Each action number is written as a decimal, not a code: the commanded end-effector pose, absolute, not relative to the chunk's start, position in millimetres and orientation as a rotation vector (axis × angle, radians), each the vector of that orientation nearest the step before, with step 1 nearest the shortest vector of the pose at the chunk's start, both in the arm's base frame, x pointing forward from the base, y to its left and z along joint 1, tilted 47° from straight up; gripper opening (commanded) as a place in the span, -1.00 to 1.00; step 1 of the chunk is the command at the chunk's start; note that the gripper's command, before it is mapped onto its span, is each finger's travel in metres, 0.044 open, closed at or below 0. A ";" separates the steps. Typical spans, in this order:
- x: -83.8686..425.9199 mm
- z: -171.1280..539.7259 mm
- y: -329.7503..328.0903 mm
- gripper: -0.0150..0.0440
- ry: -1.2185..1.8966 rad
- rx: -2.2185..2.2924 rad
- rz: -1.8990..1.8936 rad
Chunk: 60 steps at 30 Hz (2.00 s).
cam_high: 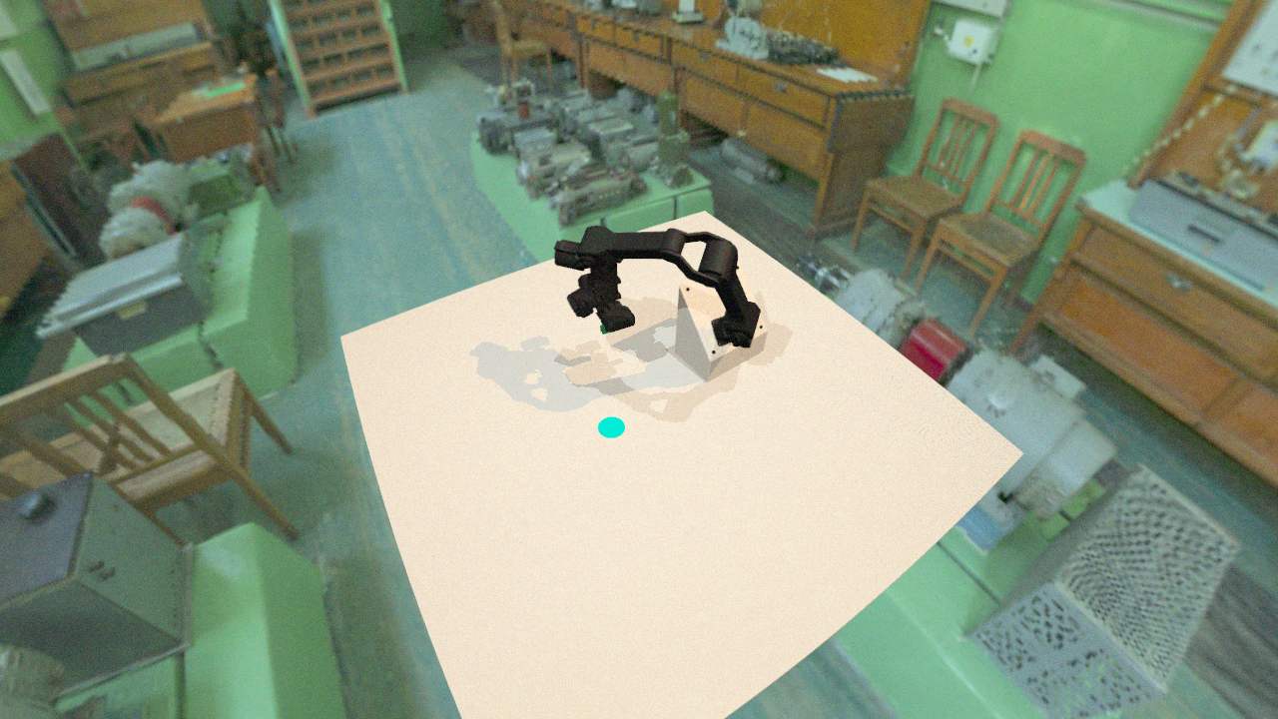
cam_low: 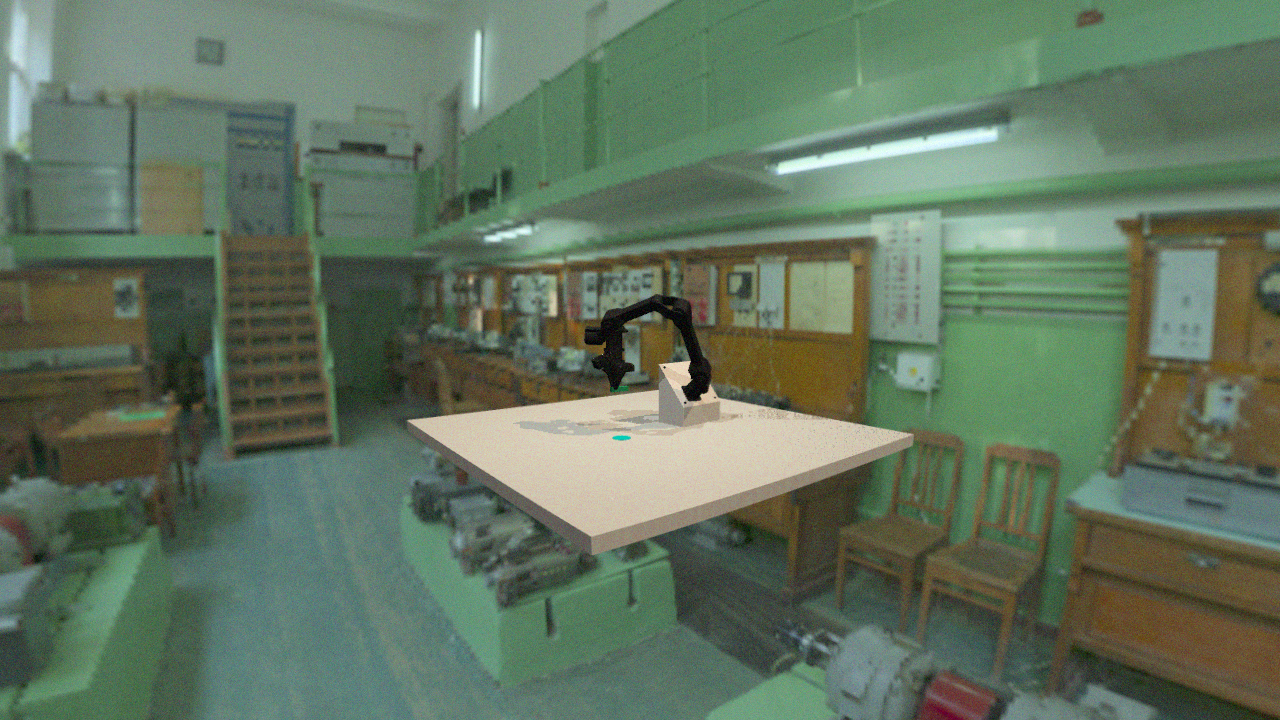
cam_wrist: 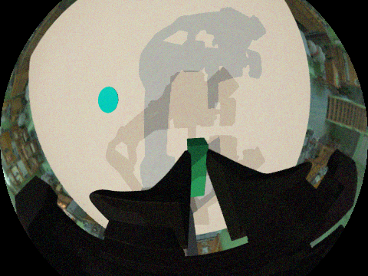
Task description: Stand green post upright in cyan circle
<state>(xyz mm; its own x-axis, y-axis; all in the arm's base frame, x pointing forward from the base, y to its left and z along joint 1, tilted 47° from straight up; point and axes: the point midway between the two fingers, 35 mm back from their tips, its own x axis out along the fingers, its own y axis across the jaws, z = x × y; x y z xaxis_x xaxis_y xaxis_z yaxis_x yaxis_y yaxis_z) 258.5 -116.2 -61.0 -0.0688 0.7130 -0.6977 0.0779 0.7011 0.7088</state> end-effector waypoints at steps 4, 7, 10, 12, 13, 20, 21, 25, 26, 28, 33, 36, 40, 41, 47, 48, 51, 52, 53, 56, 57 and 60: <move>273.0 -46.1 -108.7 -0.42 1.581 0.686 0.558; 278.4 -40.3 -104.6 -0.42 1.586 0.697 0.546; 283.8 -34.5 -100.2 -0.42 1.591 0.707 0.534; 287.2 -30.6 -97.2 -0.42 1.594 0.714 0.526; 288.9 -28.6 -95.7 -0.42 1.596 0.718 0.522; 300.3 -14.6 -84.2 -0.42 1.607 0.743 0.496; 301.8 -12.6 -82.5 -0.42 1.608 0.747 0.493; 307.7 -4.4 -75.4 -0.42 1.615 0.762 0.479; 309.2 -2.3 -73.6 -0.42 1.616 0.765 0.475; 312.0 1.9 -69.8 -0.42 1.619 0.773 0.469; 318.5 12.5 -60.2 -0.42 1.627 0.792 0.452; 322.2 18.9 -54.2 -0.42 1.631 0.804 0.443; 326.7 27.6 -45.9 -0.42 1.638 0.820 0.431; 327.7 29.8 -43.8 -0.42 1.639 0.824 0.428; 333.5 43.0 -30.9 -0.42 1.649 0.848 0.412; 334.4 45.2 -28.6 -0.42 1.651 0.852 0.409; 336.8 51.9 -21.9 -0.42 1.656 0.864 0.401; 337.6 54.2 -19.7 -0.42 1.658 0.868 0.398; 338.3 56.5 -17.4 -0.42 1.659 0.873 0.396; 340.3 63.3 -10.5 -0.42 1.665 0.885 0.388; 340.8 65.1 -8.6 -0.42 1.666 0.888 0.386; 341.2 66.5 -7.0 -0.42 1.667 0.890 0.384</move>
<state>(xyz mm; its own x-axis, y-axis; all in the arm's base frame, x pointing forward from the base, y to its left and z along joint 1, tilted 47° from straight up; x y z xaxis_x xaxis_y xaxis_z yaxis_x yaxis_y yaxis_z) 339.9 -9.0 61.4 -0.0692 0.7242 -0.6861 0.3446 0.6628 0.6648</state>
